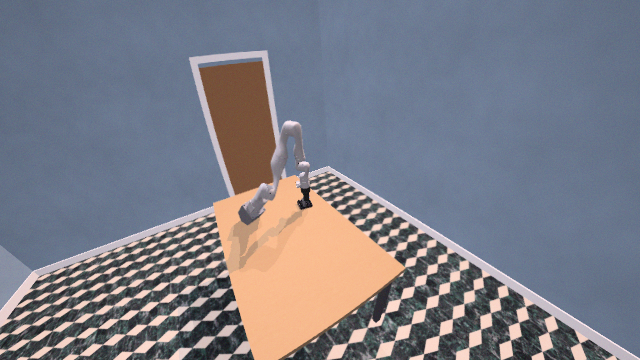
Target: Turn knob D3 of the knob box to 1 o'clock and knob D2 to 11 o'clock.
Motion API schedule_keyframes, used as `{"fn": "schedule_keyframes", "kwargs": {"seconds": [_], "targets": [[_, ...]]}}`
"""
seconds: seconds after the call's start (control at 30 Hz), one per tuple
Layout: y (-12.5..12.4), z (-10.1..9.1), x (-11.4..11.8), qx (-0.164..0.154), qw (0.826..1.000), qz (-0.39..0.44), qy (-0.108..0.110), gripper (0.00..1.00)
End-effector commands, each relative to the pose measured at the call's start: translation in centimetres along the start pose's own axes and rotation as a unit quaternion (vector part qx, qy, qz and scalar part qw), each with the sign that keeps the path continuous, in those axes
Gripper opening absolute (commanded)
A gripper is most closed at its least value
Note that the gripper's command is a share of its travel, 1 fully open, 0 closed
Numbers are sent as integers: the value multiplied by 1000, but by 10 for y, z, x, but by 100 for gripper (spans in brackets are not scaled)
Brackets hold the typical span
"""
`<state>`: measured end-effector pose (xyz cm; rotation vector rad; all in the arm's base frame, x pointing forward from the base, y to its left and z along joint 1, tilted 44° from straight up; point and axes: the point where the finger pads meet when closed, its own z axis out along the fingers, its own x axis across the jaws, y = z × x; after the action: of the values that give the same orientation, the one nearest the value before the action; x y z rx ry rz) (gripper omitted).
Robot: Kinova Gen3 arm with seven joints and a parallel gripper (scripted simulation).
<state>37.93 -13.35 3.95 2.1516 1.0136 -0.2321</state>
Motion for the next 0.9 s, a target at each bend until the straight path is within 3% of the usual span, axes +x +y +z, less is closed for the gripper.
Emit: {"fn": "schedule_keyframes", "kwargs": {"seconds": [0.0,0.63,0.87], "targets": [[0,0,0,0,1000,0,1,46],[0,-35,0,0,1000,0,1,46],[0,-38,0,0,1000,0,1,46]]}}
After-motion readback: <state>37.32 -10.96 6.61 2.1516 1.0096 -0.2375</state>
